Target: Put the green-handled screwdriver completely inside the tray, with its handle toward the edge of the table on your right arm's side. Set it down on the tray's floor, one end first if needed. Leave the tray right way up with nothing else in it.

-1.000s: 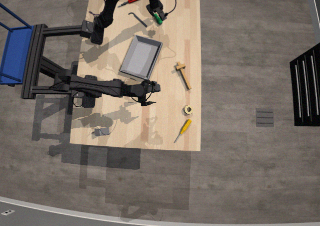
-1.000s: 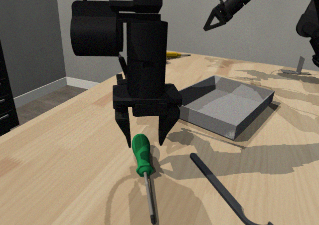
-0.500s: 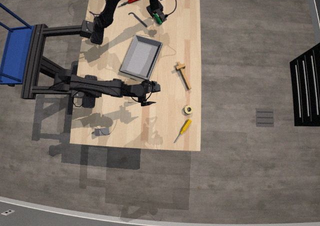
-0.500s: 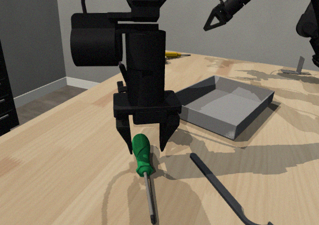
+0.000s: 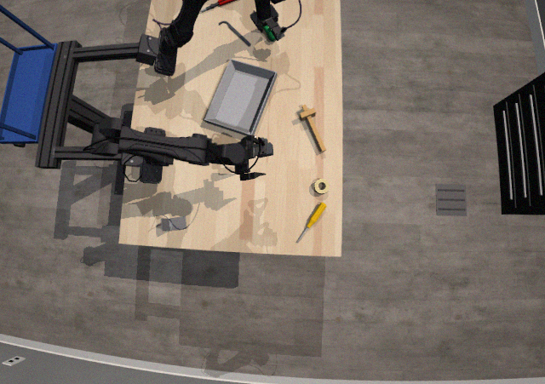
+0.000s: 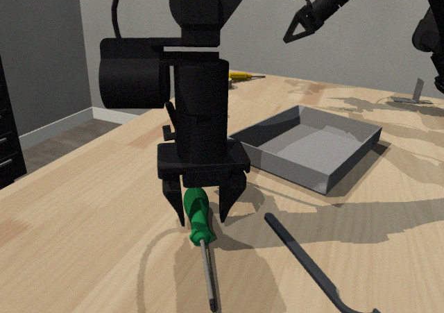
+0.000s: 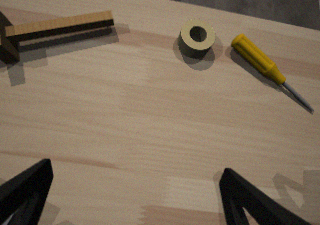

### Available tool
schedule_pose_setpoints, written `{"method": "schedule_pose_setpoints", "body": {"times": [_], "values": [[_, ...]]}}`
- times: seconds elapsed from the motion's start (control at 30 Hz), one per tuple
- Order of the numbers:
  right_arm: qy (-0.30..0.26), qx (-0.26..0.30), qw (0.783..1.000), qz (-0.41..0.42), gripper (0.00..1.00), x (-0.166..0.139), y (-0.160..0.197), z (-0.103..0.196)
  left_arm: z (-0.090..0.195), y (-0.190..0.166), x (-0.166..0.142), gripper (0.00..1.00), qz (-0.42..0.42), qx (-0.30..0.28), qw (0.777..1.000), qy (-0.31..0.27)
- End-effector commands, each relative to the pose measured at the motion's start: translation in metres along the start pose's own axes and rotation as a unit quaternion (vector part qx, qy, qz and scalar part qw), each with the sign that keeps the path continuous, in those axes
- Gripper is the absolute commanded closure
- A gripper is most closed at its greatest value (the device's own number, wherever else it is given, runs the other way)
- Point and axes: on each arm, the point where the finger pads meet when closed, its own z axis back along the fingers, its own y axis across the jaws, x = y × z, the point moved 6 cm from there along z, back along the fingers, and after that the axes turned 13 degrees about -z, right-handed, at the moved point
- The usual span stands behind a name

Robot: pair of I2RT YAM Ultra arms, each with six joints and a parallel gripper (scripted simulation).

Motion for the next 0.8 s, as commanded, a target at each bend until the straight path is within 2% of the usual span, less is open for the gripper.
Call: {"method": "schedule_pose_setpoints", "body": {"times": [0.0,0.17,0.2,0.73,0.77], "values": [[-0.027,0.001,1.000,0.002,0.00,0.0106,0.0019,0.0019,-0.0057,0.0035,0.0008,0.51,0.001,0.012,1.000,0.001],[-0.027,0.001,1.000,0.002,0.00,0.0106,0.0019,0.0019,-0.0130,0.0036,0.0005,0.54,0.001,0.012,1.000,0.002],[-0.027,0.001,1.000,0.002,0.00,0.0106,0.0019,0.0019,-0.0130,0.0034,0.0003,0.61,0.000,0.012,1.000,0.001],[-0.027,0.001,1.000,0.002,0.00,0.0106,0.0019,0.0019,-0.0067,0.0040,0.0005,0.80,-0.001,0.021,1.000,0.002],[-0.027,0.001,1.000,0.002,0.00,0.0106,0.0019,0.0019,-0.0054,0.0014,0.0002,0.92,0.000,0.015,1.000,0.001]]}}
